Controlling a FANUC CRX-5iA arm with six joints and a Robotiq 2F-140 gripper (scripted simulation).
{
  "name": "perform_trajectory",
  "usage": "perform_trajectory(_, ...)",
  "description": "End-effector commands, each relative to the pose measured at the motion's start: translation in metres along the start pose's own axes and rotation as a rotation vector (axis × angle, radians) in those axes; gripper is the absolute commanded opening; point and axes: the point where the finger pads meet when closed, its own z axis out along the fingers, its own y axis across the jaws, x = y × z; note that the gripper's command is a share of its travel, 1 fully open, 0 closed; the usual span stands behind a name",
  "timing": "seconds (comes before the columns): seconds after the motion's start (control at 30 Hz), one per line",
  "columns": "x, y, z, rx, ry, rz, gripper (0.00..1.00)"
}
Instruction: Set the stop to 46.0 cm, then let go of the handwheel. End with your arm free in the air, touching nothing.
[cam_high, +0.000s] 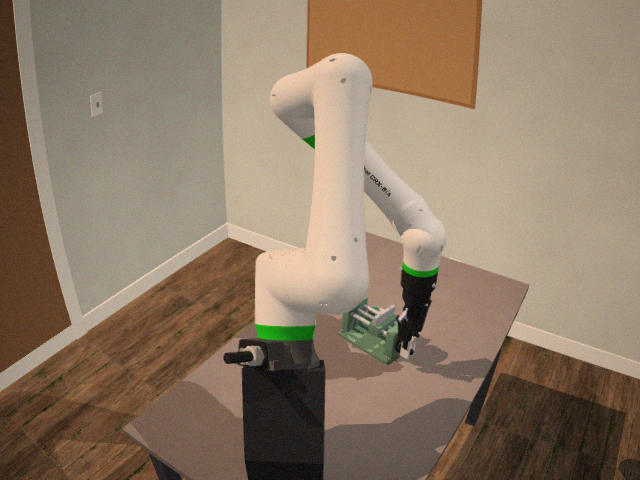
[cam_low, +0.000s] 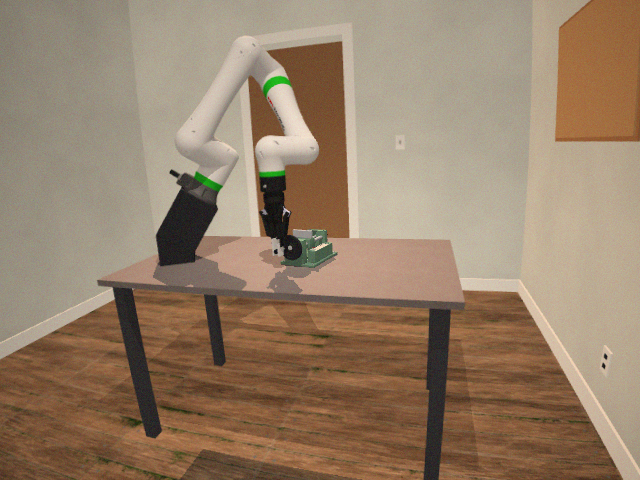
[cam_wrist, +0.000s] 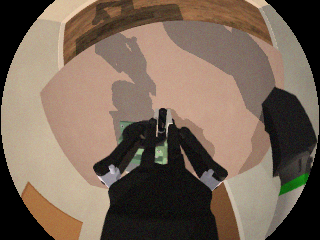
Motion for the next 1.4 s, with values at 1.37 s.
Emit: perform_trajectory(1.37, 0.0, -0.059, 0.019, 0.0, 0.0, 0.0, 0.04)
